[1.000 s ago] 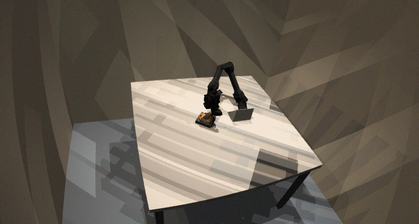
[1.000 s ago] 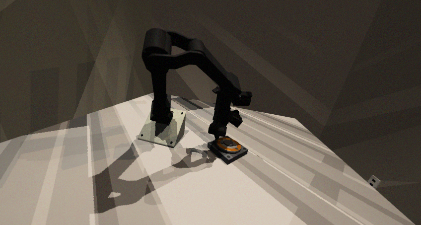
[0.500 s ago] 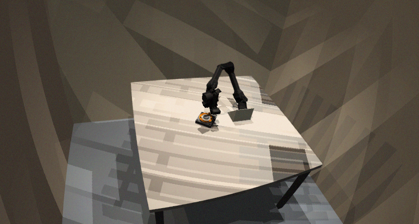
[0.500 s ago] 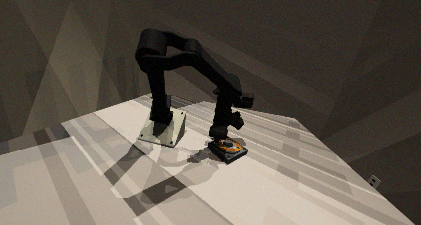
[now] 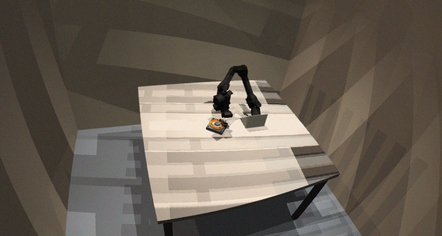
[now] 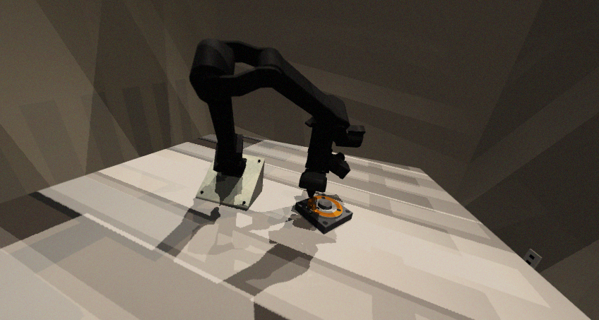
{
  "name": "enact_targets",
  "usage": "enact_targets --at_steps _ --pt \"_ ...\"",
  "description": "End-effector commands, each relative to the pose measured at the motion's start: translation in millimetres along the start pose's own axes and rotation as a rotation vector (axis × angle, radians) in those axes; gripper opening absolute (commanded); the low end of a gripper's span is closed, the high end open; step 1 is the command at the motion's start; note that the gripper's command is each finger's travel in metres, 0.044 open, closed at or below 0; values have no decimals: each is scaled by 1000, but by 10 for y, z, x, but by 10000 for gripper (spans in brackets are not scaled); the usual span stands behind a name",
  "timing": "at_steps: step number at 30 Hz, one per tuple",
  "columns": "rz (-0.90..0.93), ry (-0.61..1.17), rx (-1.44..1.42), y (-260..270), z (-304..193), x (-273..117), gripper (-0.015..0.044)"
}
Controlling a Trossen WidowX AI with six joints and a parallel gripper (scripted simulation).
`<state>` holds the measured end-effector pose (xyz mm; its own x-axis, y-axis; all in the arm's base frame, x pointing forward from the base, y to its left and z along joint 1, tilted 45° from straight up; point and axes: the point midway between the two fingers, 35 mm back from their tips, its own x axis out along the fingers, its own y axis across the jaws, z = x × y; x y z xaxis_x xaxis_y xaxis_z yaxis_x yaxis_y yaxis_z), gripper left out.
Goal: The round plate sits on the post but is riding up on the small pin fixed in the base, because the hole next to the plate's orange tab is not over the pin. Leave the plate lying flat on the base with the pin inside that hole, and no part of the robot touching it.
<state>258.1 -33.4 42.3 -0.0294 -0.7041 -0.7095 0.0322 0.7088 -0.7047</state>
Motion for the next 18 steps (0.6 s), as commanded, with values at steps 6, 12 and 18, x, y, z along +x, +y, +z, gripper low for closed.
enact_targets --at_steps 6,12,18 --pt "2 -9 1 4 7 -126 0" --pt "2 -9 1 4 7 -126 0" --pt "2 -9 1 4 7 -126 0"
